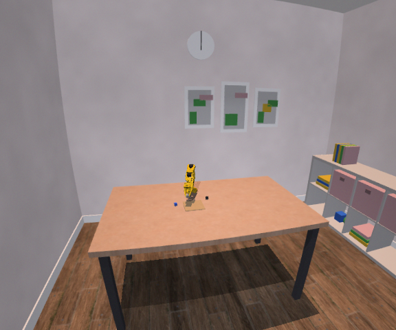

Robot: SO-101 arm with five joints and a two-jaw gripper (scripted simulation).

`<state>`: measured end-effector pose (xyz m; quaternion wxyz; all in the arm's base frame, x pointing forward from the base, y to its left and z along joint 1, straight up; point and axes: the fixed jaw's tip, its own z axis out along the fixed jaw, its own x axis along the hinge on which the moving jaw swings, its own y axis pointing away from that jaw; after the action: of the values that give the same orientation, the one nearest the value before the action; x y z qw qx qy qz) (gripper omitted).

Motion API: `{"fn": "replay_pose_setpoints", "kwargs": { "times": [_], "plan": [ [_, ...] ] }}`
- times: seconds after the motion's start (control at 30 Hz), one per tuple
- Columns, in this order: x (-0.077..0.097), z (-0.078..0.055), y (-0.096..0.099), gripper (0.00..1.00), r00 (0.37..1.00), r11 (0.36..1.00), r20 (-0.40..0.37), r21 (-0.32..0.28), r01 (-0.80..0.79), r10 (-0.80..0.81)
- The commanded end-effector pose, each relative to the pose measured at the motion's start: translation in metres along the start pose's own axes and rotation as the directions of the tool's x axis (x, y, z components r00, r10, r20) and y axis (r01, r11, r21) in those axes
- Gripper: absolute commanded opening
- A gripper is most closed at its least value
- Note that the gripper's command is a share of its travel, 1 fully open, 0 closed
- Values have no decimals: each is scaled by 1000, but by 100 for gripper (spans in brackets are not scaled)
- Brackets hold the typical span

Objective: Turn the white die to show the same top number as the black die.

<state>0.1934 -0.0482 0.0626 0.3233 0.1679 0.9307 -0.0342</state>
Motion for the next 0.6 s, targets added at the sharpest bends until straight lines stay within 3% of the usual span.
{"fn": "replay_pose_setpoints", "kwargs": {
  "times": [0.0, 0.17, 0.57],
  "plan": [
    [-15, -3, 10, 0, 991, 999, 130, -35, 42, -37],
    [-17, -2, 15, 0, 983, 997, 173, -51, 64, -54],
    [-19, -1, 17, 0, 980, 996, 188, -55, 70, -59]
  ]
}}
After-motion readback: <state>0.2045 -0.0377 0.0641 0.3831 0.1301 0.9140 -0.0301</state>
